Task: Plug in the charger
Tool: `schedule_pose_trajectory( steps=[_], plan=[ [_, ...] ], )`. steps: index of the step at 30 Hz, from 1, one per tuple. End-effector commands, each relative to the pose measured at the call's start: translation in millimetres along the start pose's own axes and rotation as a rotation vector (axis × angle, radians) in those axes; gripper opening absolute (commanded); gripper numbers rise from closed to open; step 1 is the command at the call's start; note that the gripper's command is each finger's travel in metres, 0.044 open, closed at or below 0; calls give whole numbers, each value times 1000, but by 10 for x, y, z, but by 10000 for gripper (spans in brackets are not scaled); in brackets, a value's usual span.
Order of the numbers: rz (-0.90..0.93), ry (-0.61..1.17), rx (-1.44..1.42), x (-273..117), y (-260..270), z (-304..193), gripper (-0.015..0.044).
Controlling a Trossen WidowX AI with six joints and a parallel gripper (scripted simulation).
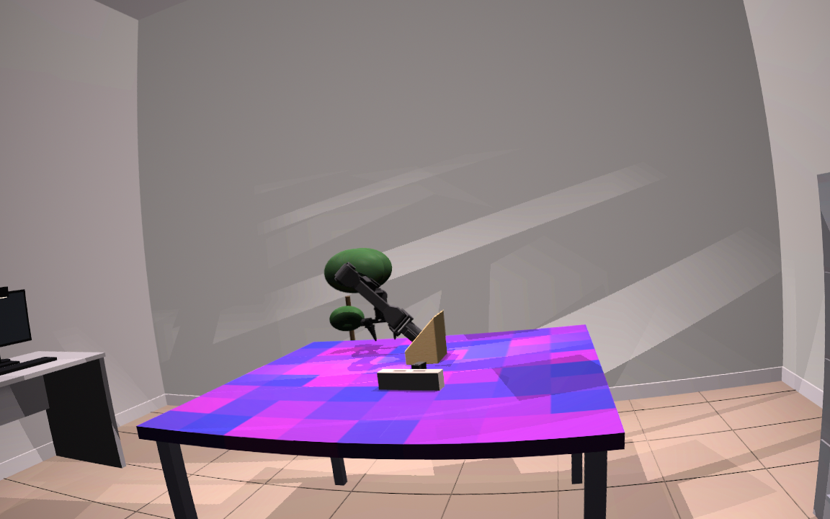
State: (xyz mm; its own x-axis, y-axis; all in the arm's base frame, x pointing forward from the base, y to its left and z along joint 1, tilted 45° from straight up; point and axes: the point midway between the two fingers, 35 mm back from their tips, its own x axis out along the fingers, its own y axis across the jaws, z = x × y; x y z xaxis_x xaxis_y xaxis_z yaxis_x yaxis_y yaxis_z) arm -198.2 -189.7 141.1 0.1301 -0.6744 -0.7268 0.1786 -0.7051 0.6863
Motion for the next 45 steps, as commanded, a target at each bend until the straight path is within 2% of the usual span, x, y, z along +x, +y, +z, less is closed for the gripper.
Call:
schedule_pose_trajectory(
  steps=[1,2,45],
  plan=[
    [0,0,-1,1,2,0,426],
    [-1,0,-6,2,6,0,440],
    [-42,-82,-727,223,958,-177,440]
  ],
)
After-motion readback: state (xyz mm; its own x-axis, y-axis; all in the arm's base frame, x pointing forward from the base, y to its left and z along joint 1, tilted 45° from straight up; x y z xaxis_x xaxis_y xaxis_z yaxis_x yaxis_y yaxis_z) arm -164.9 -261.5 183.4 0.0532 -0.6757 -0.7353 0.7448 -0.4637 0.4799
